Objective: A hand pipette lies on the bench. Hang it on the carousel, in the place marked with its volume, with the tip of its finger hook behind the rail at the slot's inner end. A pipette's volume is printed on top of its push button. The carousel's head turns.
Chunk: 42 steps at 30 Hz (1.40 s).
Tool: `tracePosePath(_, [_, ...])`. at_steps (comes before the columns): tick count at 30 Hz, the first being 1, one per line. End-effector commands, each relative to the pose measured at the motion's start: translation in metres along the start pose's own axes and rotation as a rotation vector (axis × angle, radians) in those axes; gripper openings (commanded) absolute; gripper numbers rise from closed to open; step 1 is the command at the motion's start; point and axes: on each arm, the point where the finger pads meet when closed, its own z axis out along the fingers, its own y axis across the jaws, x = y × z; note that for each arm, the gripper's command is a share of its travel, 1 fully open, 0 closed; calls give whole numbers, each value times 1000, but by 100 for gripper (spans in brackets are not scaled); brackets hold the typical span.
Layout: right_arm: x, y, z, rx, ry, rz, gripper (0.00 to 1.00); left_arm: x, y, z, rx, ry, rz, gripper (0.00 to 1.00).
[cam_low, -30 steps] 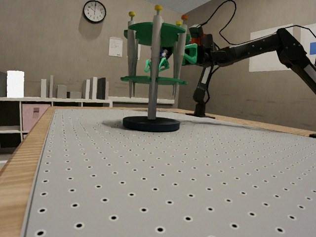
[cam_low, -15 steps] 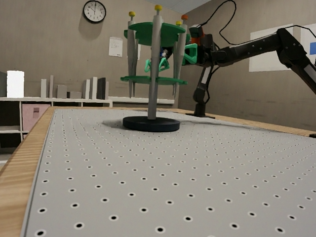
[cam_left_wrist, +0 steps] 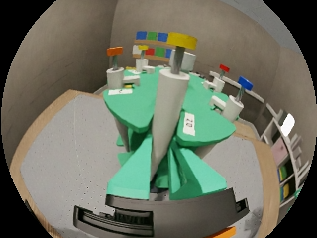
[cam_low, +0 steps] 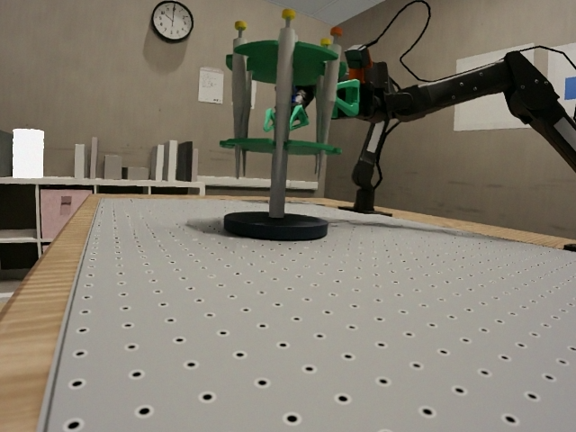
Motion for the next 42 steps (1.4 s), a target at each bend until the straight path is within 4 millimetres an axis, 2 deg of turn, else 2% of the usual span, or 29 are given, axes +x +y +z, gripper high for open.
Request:
tracePosePath(1, [-5,-4,-1,-2,-23,-8,100,-42,5,-10,-9,-41,-109,12])
tracePosePath(42, [-5,-4,-1,-2,-23,-8,100,-43,7,-7,-15,-42,-106,12])
